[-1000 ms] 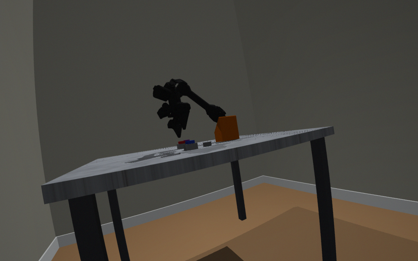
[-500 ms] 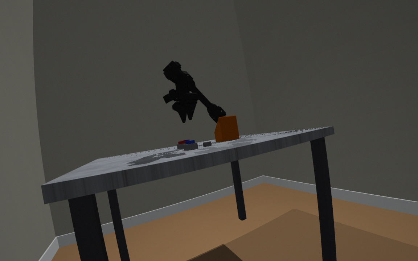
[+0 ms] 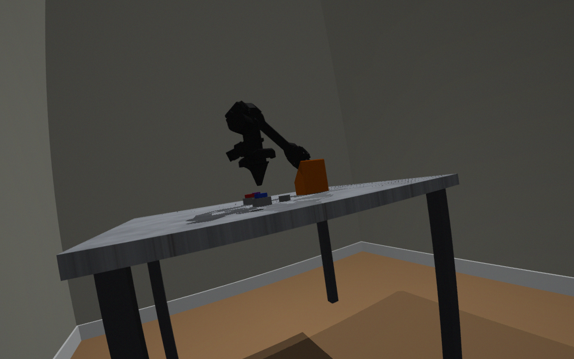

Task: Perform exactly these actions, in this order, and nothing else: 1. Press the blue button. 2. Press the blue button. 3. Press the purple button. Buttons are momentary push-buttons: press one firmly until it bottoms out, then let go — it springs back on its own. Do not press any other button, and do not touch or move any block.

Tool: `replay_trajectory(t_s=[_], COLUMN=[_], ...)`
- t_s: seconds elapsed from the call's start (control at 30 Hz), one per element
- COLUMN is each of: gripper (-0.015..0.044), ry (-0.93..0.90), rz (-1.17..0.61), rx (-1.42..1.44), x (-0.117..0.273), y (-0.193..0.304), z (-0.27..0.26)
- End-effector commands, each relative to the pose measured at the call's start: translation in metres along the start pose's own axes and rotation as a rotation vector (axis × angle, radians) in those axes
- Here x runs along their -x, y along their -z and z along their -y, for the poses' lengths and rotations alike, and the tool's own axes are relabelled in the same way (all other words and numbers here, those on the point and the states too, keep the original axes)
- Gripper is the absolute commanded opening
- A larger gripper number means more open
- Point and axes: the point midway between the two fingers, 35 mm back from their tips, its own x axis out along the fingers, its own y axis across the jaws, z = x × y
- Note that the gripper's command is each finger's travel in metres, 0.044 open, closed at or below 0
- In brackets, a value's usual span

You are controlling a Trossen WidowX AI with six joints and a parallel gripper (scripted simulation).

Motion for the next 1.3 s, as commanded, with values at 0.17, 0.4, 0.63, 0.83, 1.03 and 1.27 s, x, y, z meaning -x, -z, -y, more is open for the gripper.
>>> replay_trajectory(t_s=[0.17, 0.4, 0.63, 0.83, 1.03, 1.27], gripper=[0.0020, 0.0020, 0.0020, 0.0020, 0.0020, 0.0020], ry=[0.001, 0.002, 0.002, 0.003, 0.003, 0.003], rz=[0.007, 0.007, 0.007, 0.007, 0.007, 0.007], rx=[0.004, 0.004, 0.004, 0.004, 0.004, 0.004], x=[0.000, -0.011, -0.022, -0.032, -0.033, -0.033], y=[-0.001, -0.001, -0.001, -0.001, -0.001, -0.001], z=[0.000, 0.000, 0.000, 0.000, 0.000, 0.000])
